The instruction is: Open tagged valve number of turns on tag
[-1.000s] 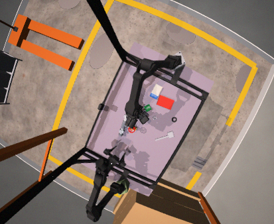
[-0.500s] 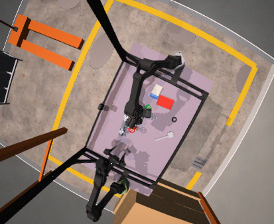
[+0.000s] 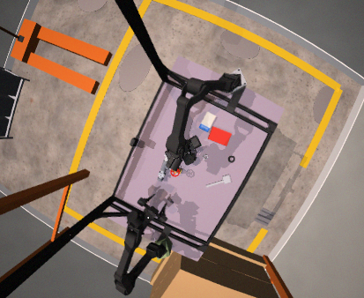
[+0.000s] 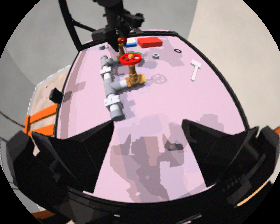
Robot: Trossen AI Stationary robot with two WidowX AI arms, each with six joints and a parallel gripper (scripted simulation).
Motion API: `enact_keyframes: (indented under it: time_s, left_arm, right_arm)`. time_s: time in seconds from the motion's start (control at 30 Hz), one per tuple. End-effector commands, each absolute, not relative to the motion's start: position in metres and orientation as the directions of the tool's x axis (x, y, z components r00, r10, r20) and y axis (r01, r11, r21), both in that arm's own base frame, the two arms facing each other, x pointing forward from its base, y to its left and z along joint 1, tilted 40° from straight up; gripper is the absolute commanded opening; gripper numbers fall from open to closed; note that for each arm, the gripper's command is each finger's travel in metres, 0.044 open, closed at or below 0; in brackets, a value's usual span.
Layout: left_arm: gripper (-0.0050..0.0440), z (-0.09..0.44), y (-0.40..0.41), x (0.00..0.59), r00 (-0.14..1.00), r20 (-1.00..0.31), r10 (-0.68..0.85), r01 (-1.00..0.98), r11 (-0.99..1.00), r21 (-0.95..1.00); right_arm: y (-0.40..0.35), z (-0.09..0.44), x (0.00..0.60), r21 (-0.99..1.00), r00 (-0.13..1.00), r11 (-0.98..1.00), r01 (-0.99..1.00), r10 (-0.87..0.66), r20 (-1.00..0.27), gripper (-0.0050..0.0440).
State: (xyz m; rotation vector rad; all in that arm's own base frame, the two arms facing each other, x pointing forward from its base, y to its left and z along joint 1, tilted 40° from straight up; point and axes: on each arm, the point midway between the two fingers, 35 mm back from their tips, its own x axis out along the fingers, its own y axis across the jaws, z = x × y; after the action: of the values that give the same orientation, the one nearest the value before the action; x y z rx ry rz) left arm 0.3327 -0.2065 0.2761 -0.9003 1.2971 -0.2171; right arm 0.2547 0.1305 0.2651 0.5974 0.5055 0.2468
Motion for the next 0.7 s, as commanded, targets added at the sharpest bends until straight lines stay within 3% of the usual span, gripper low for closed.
enact_keyframes:
  time_s: [0.0, 0.07, 0.3, 0.37, 0.67]
  left_arm:
    - [0.0000, 0.2761, -0.2064, 0.3327, 0.301, -0.735, -0.608, -0.410, 0.613, -0.675]
    - [0.0000, 0.2761, -0.2064, 0.3327, 0.301, -0.735, -0.608, -0.410, 0.613, -0.675]
    - [0.0168, 0.2761, -0.2065, 0.3327, 0.303, -0.735, -0.607, -0.374, 0.634, -0.677]
    - [0.0168, 0.2761, -0.2065, 0.3327, 0.303, -0.735, -0.607, -0.374, 0.634, -0.677]
    - [0.0384, 0.2761, -0.2065, 0.3327, 0.303, -0.735, -0.607, -0.374, 0.634, -0.677]
  right_arm:
    - [0.1305, 0.2651, 0.2547, 0.592, 0.850, 0.803, -0.077, 0.363, -0.381, 0.0400]
    - [0.1305, 0.2651, 0.2547, 0.592, 0.850, 0.803, -0.077, 0.363, -0.381, 0.0400]
    - [0.1305, 0.2651, 0.2547, 0.592, 0.850, 0.803, -0.077, 0.363, -0.381, 0.0400]
    - [0.1305, 0.2651, 0.2547, 0.592, 0.850, 0.803, -0.077, 0.363, -0.381, 0.0400]
    - [0.1305, 0.2651, 0.2547, 0.592, 0.850, 0.803, -0.077, 0.363, -0.381, 0.0400]
